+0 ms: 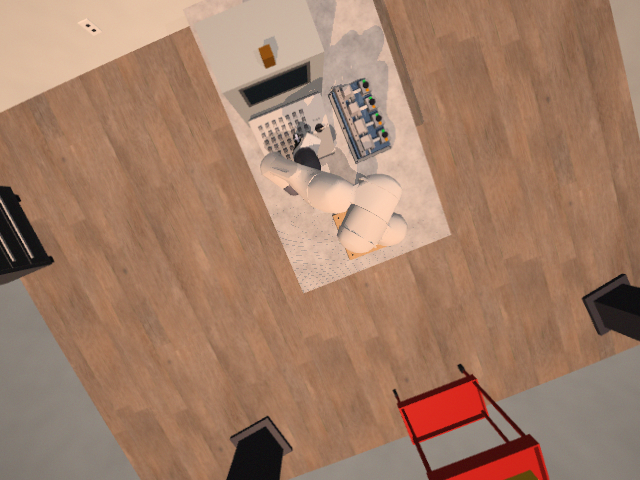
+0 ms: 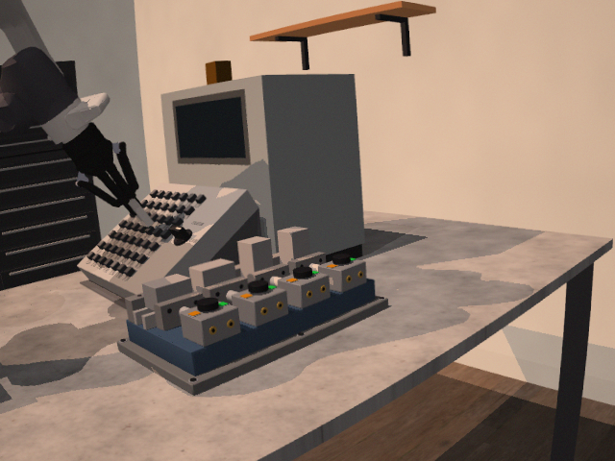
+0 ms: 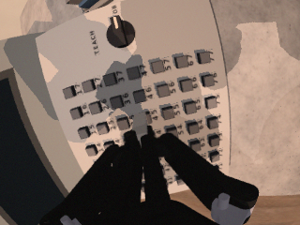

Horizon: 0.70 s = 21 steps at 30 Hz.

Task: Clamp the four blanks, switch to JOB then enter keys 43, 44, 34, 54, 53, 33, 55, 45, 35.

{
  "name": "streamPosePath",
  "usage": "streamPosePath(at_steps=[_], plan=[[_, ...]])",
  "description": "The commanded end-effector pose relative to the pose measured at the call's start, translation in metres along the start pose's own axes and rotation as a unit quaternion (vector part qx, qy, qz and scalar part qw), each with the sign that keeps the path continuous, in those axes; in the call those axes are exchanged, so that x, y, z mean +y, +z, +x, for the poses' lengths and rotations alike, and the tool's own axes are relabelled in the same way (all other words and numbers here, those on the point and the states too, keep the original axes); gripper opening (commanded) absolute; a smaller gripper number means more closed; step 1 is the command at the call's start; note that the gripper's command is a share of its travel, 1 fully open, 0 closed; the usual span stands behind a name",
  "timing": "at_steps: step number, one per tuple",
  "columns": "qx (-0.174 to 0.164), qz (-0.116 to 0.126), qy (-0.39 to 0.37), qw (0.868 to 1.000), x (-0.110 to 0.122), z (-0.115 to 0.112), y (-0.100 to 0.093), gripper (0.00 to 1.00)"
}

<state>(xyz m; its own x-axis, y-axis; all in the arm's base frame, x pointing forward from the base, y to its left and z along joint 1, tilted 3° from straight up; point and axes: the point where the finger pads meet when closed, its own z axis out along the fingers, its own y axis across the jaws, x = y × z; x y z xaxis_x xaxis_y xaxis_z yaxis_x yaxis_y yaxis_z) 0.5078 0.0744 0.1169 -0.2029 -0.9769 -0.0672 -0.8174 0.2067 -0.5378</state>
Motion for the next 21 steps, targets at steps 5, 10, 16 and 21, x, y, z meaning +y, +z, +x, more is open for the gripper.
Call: streamPosePath(at_steps=[5, 10, 16, 21], plan=[[-0.002, -0.009, -0.011, 1.000, 0.004, -0.001, -0.011, 0.00], [-0.002, -0.009, -0.011, 1.000, 0.004, 0.000, -0.019, 0.00], [-0.002, -0.009, -0.011, 1.000, 0.004, 0.000, -0.022, 0.00], [-0.002, -0.009, -0.011, 1.000, 0.003, 0.000, -0.022, 0.00]])
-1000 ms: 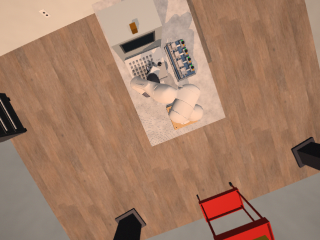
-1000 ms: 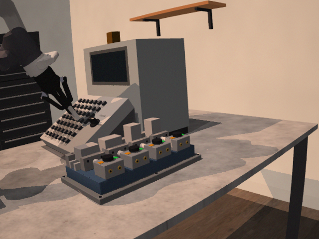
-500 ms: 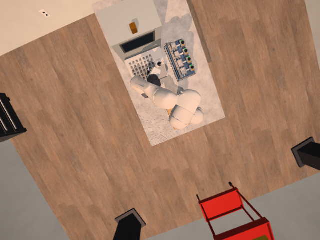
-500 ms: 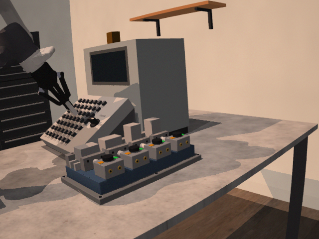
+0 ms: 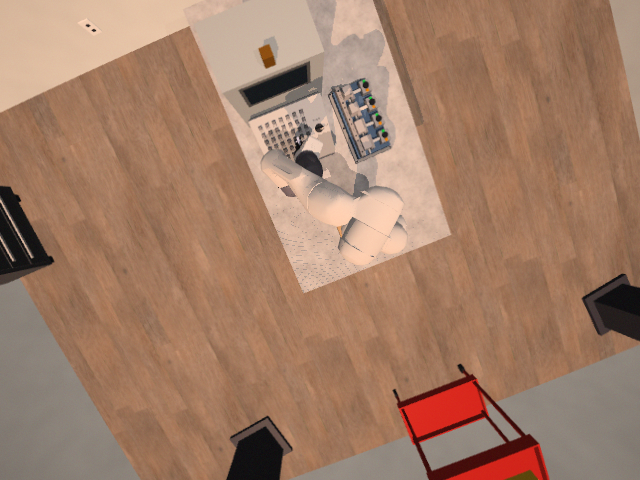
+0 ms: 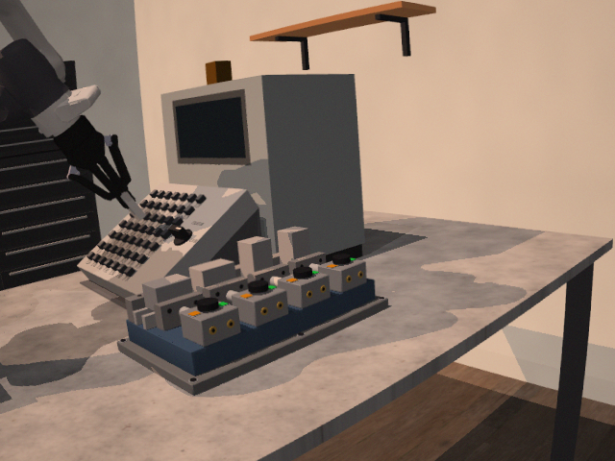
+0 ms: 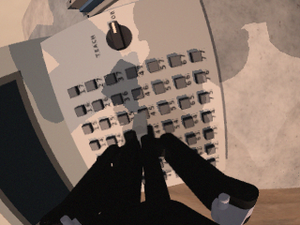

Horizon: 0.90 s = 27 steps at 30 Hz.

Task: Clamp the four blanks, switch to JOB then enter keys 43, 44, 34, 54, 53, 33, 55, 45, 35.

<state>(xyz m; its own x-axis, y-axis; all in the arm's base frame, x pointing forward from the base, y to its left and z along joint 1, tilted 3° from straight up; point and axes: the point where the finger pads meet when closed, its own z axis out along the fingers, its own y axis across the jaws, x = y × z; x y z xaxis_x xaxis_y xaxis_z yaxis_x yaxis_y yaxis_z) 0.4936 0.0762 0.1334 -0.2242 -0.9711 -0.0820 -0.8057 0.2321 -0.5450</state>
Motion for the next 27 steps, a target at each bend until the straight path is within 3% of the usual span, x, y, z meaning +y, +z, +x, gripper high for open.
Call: streamPosePath(at_steps=[1, 11, 27], plan=[[-0.002, -0.014, -0.024, 1.000, -0.001, -0.001, 0.000, 0.00], [-0.002, -0.014, -0.024, 1.000, -0.032, -0.002, 0.001, 0.00], [-0.002, -0.014, -0.024, 1.000, -0.033, -0.002, 0.013, 0.00]])
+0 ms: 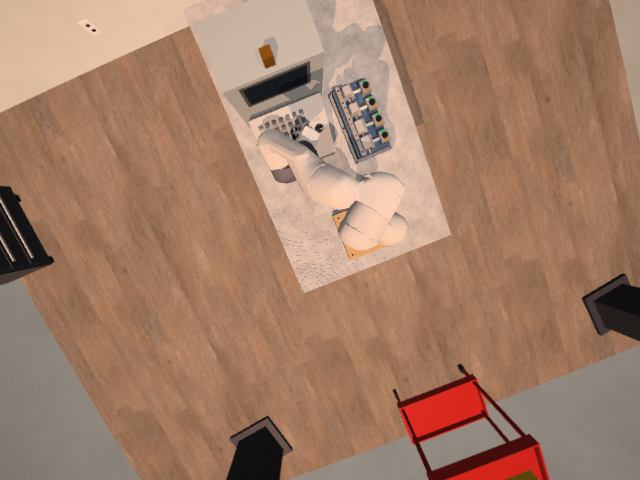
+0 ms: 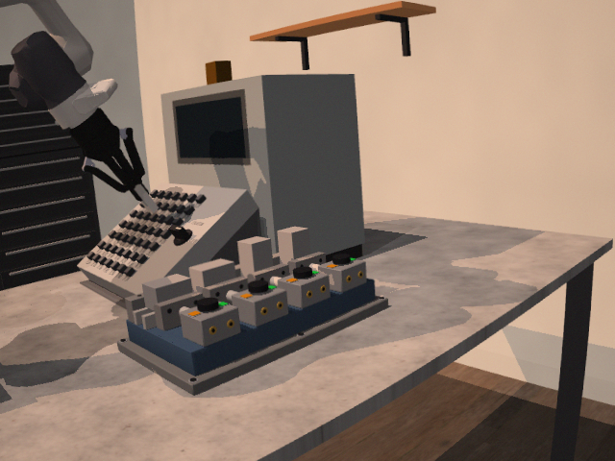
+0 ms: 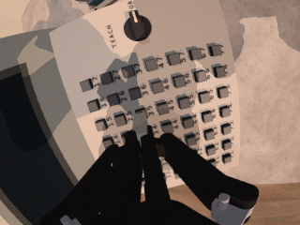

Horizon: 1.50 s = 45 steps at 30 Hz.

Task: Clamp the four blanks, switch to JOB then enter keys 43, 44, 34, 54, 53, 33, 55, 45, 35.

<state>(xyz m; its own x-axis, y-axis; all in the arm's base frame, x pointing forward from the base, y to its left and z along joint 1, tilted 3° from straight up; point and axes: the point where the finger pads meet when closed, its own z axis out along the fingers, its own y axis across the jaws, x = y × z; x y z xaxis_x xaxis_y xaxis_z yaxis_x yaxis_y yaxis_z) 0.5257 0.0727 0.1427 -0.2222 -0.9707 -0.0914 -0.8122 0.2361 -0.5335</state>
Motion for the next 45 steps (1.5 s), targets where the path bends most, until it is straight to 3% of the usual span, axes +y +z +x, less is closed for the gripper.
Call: streamPosePath(at_steps=[1, 45], plan=[[0.003, -0.008, -0.026, 1.000, -0.001, 0.002, 0.004, 0.00], [0.003, -0.008, -0.026, 1.000, -0.001, 0.002, 0.017, 0.00]])
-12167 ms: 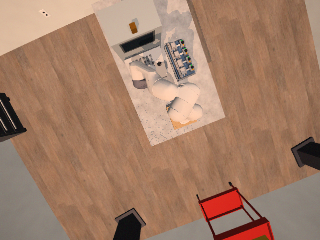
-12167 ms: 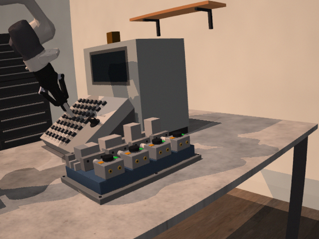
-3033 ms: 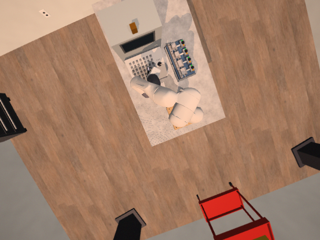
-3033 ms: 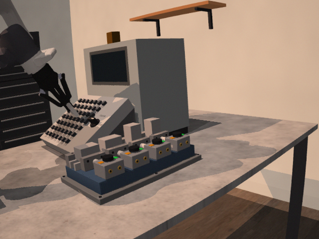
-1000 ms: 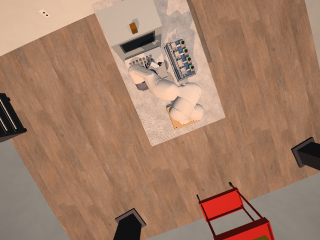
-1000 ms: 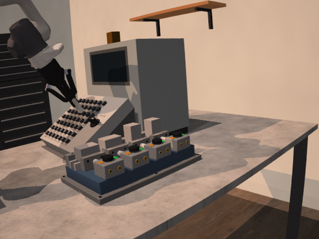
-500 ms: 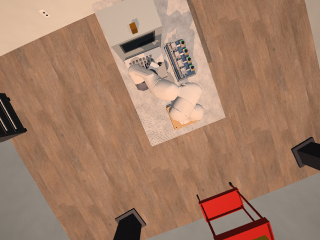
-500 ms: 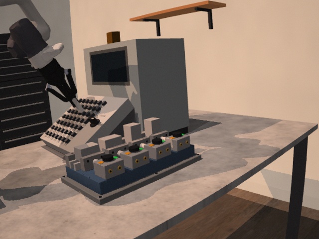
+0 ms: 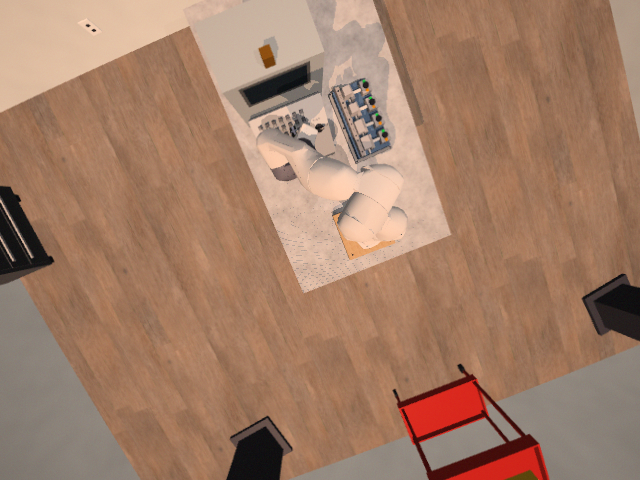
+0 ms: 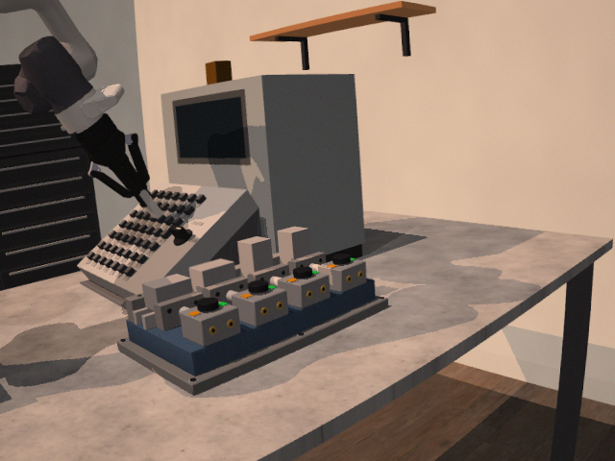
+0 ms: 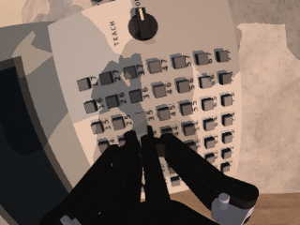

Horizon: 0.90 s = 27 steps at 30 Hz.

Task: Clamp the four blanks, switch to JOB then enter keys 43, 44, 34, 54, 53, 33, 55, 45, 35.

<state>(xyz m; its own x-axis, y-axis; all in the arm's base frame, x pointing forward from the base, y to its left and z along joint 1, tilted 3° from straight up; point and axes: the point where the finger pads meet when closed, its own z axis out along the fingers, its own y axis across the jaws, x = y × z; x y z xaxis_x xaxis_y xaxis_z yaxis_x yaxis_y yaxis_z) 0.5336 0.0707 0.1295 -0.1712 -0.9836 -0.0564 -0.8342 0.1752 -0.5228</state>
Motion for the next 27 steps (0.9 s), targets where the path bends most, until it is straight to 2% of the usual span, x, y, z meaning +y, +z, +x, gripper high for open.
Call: streamPosePath(at_steps=[1, 27], plan=[[0.002, 0.001, 0.006, 1.000, -0.0007, 0.0012, 0.0018, 0.00], [0.002, 0.001, 0.006, 1.000, -0.0007, 0.0012, 0.0116, 0.00]])
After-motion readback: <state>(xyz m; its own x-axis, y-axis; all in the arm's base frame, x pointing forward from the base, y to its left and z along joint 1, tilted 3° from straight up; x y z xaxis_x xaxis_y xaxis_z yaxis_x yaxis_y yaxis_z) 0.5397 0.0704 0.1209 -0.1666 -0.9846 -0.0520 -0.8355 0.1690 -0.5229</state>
